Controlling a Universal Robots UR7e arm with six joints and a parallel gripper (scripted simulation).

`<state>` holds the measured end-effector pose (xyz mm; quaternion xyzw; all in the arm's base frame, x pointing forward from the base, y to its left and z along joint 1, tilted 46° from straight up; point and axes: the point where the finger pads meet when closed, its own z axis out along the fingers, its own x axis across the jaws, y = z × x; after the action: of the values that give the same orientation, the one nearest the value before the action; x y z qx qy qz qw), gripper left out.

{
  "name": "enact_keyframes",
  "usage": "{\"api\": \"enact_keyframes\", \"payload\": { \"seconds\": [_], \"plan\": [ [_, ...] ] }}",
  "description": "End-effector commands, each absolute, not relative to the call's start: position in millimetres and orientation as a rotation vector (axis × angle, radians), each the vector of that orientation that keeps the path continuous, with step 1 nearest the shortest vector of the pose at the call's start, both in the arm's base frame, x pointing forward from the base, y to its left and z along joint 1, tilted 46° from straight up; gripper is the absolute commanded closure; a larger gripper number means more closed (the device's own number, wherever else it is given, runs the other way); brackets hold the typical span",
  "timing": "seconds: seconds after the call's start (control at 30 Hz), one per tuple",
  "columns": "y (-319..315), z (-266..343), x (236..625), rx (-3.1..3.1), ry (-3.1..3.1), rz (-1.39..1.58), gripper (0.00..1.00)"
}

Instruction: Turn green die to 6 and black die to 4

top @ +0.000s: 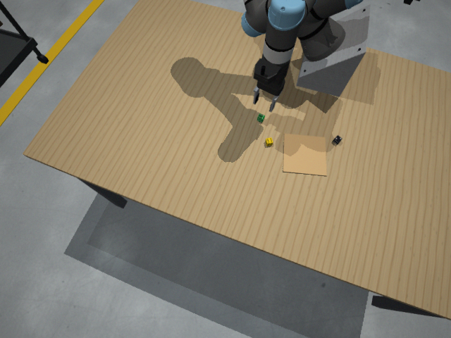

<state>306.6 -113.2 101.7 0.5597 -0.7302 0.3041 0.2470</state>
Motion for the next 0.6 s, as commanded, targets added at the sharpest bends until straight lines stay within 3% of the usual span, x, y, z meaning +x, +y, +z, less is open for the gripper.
{"api": "enact_keyframes", "payload": {
  "seconds": [0.0,0.33,0.37,0.57],
  "plan": [
    [-113.3,101.3,306.2,1.553,-1.963,0.818,0.0],
    [-113.5,100.8,305.8,1.573,-1.941,0.809,0.0],
    [-113.5,100.8,305.8,1.573,-1.941,0.809,0.3],
    [-113.5,100.8,305.8,1.573,-1.941,0.809,0.3]
  ]
}}
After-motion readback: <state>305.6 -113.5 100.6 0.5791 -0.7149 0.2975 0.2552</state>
